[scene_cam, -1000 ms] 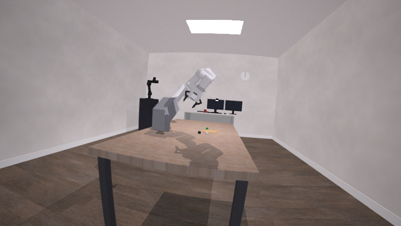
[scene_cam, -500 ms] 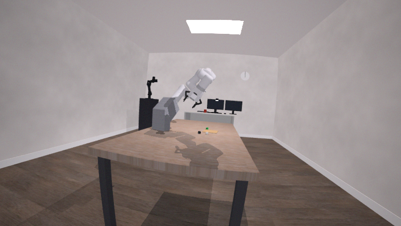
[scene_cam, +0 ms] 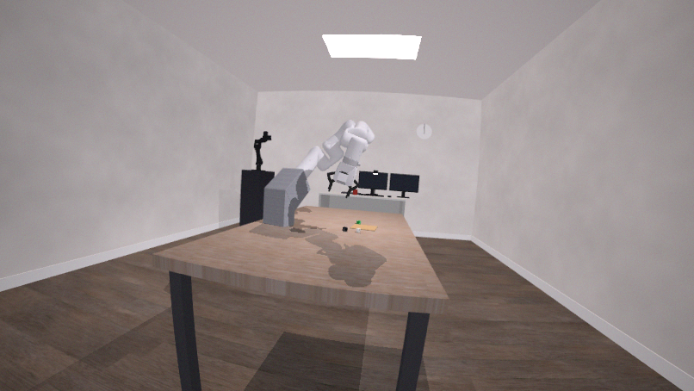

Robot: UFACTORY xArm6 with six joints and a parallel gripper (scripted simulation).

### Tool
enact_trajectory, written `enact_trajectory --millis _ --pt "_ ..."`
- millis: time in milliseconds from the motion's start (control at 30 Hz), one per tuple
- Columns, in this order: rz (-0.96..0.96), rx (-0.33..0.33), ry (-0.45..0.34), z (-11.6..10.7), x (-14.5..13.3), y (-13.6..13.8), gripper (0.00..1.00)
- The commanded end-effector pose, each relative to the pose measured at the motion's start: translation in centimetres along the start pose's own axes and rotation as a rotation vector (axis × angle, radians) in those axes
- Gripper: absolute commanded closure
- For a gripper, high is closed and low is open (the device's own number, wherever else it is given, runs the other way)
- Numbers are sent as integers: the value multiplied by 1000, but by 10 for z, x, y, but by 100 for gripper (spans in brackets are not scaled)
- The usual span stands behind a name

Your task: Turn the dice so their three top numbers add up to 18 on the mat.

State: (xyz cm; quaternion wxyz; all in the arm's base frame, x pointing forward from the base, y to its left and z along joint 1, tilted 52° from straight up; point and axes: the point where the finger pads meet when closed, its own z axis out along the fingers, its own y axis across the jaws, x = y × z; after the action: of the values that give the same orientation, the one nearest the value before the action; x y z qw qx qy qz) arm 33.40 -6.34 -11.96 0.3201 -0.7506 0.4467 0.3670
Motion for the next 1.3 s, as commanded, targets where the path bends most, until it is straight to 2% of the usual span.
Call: enact_trajectory --millis 0,33,100,133,167,200,267,400,1267 --pt "9 102 59 12 -5 -22 0" --pt "29 152 85 18 -9 -31 0" --pt "29 152 85 18 -9 -31 0" --pt "52 196 109 23 -11 -37 0" --pt "52 196 109 23 -11 -37 0" --pt "74 232 132 27 -13 -41 0" --pt "74 232 132 27 -13 -41 0" --pt "123 294 179 34 -16 -45 0" --pt "132 307 186 39 -16 -47 0"
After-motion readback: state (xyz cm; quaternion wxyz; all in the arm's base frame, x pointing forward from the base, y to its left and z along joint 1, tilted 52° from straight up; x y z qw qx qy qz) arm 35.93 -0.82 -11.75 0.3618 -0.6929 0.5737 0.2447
